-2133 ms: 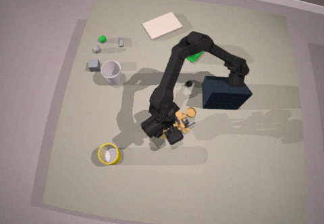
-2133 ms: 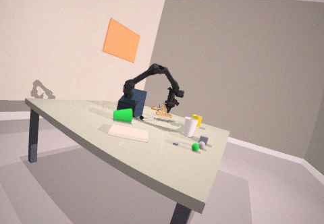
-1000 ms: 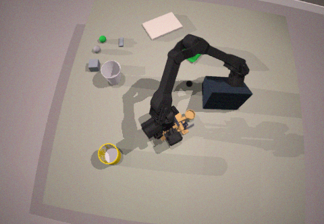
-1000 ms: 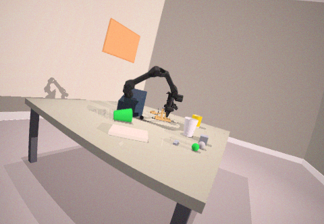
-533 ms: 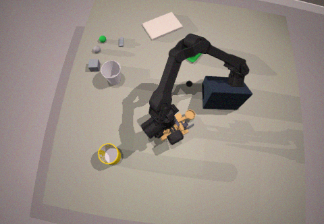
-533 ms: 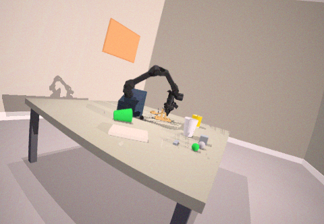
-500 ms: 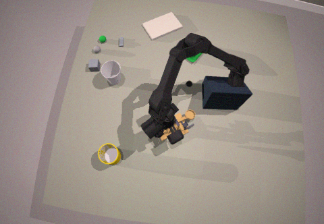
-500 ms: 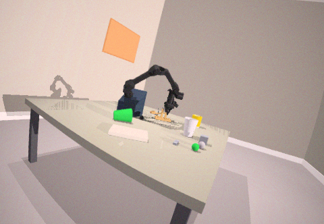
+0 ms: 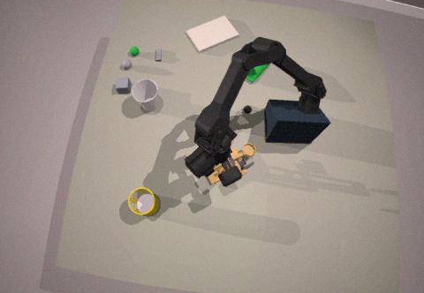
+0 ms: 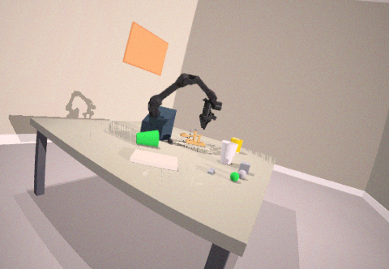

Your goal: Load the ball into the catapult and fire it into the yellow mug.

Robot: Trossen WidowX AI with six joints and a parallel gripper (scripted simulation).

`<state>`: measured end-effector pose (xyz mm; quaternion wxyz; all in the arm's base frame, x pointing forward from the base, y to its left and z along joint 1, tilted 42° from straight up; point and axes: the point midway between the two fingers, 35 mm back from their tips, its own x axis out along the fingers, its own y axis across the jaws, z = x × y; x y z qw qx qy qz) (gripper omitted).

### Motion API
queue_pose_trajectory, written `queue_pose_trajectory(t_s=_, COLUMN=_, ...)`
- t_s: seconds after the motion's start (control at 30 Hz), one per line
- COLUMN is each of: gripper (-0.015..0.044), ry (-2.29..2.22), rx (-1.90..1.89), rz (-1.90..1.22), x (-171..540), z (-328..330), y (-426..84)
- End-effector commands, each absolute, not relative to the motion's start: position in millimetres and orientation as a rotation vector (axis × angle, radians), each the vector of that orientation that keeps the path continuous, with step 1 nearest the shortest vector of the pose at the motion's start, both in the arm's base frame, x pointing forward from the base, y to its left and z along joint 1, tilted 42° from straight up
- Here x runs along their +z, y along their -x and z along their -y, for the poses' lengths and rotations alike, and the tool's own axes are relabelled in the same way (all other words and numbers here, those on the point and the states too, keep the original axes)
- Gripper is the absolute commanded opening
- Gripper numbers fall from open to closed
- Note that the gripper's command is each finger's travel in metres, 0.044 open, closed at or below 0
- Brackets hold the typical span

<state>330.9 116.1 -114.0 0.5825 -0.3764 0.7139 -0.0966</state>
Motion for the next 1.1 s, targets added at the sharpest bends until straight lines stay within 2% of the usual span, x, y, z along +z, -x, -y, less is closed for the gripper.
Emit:
queue_pose_trajectory(t_s=0.0, gripper=0.044, ry=0.88, rx=-0.231, rz=-1.673, x=-134.8, z=-95.6, y=-328.0)
queue_pose_trajectory(t_s=1.07, gripper=0.044, ry=0.882, rx=-0.233, rz=-1.672, x=-173.5, z=-61.1, y=-325.9)
